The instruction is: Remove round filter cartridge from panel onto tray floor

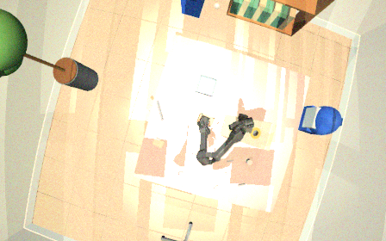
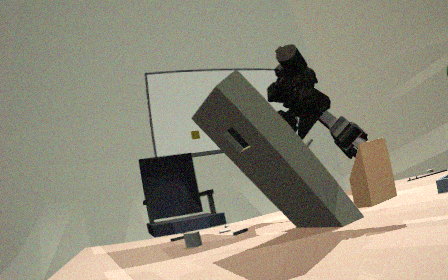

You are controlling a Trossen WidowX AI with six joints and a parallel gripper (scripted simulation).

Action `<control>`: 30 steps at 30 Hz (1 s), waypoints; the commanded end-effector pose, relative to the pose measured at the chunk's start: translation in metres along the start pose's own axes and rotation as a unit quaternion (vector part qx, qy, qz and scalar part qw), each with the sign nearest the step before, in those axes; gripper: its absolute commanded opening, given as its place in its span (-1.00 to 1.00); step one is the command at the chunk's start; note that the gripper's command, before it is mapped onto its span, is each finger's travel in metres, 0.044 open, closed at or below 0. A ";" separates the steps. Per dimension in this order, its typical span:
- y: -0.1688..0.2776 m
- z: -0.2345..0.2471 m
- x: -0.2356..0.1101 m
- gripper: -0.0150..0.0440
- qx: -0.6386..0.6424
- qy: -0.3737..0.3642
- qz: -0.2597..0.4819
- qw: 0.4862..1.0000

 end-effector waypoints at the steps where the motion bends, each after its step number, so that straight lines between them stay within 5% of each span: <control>1: 0.002 -0.001 0.006 0.54 -0.004 0.003 0.001 1.000; 13: 0.000 -0.001 0.004 0.18 0.000 0.001 0.000 1.000; 21: -0.011 0.001 -0.002 -0.49 0.000 0.001 0.000 1.000; 30: -0.025 0.006 -0.025 -0.49 -0.001 -0.002 0.001 1.000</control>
Point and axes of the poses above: the point midway between the two fingers, 35 mm back from their tips, its own x axis out along the fingers, its own z axis across the jaws, y = z × x, the point moved 4 cm from there along -x, back along the fingers, and after that the axes turned 9 degrees about x, right-handed, at the moved point
